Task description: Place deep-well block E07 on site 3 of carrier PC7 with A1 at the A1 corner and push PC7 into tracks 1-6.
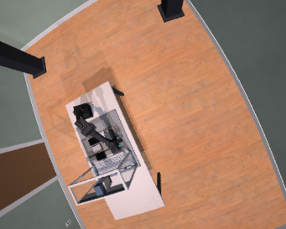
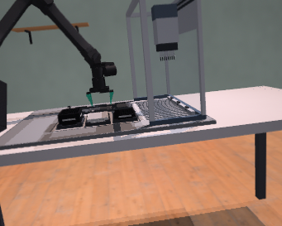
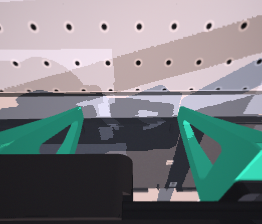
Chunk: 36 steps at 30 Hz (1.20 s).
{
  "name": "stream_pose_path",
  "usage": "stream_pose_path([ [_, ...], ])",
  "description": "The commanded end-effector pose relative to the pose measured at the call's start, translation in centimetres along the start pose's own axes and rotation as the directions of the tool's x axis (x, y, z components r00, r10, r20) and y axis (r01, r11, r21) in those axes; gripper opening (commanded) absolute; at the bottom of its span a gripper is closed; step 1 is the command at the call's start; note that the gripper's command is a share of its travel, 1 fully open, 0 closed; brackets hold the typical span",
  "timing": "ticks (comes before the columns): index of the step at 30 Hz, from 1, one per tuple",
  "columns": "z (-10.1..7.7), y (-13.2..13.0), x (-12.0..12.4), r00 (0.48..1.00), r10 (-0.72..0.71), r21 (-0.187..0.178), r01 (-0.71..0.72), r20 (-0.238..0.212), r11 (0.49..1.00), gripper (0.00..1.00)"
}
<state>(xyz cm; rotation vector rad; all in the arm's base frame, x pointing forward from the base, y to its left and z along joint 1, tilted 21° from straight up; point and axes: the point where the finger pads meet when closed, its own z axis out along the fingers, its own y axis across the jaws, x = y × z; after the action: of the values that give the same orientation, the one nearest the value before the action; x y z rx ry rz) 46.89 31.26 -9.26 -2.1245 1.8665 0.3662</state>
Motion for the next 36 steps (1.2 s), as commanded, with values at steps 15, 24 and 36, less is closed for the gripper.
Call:
stream_pose_path([
  [15, 0.5, -0.3, 3.0, 1.0, 0.022, 0.002, -0.022, -0.016, 1.0, 1.0],
  [24, 0.5, -0.3, 3.2, 1.0, 0.021, 0.002, -0.021, -0.016, 1.0, 1.0],
  [36, -0.2, -1.2, -0.3, 0.999, -0.032, 0.004, 0.032, -0.009, 0.999, 1.0],
])
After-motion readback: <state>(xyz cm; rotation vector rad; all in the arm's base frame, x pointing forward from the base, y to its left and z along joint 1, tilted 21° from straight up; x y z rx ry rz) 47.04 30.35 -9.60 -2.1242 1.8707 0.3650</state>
